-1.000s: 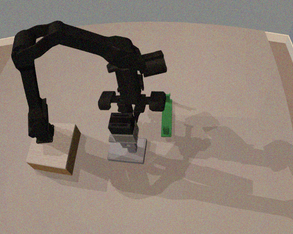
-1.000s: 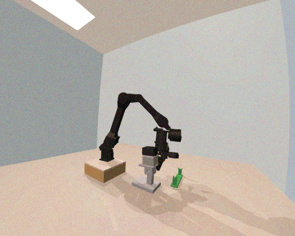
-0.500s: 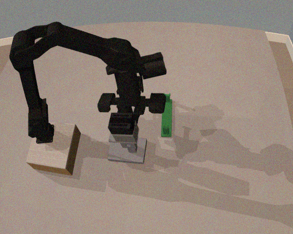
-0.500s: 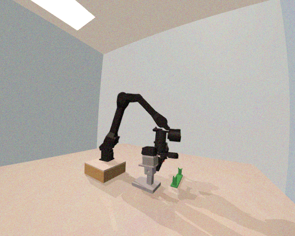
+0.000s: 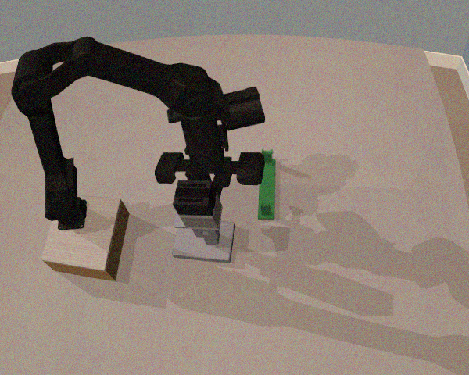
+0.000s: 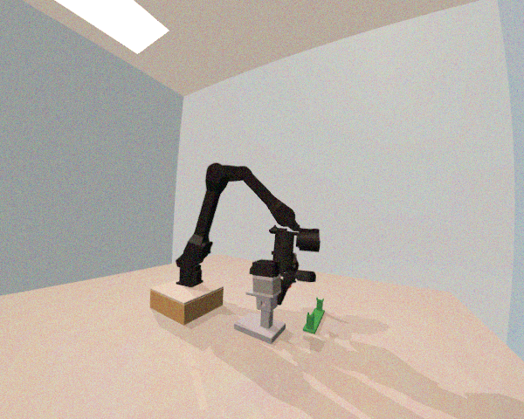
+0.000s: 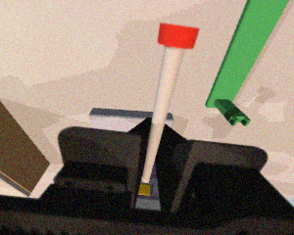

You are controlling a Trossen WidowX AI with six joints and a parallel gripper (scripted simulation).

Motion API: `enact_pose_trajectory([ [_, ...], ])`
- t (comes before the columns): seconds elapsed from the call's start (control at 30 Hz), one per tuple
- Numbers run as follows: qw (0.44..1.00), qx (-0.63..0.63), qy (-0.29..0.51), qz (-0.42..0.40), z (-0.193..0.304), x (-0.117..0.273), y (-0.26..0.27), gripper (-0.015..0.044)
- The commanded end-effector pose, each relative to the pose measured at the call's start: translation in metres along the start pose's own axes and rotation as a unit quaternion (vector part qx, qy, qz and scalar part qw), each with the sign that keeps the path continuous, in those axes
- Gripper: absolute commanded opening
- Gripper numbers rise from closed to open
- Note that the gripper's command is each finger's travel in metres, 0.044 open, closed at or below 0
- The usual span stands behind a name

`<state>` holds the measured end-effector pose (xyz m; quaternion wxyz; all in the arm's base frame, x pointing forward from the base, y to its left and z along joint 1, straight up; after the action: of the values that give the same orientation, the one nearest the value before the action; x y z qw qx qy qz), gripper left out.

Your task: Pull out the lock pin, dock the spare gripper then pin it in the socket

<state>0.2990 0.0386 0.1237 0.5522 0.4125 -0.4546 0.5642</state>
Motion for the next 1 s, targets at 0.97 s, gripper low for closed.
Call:
enact_pose_trajectory([
  [0.97,1.000,0.000,0.004,0.008,0.014,-0.005,0.006,0.0000],
])
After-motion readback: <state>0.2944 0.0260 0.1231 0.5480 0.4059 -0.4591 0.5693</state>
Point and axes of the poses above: the point midway between the two fingers, 35 mm back from their tips, its own x axis back along the fingers, its own y axis across the jaws, z = x × y, the point moved 10 cm from there along x, back along the fingers, and after that the axes turned 11 degrees about x, right-handed, at the moved point
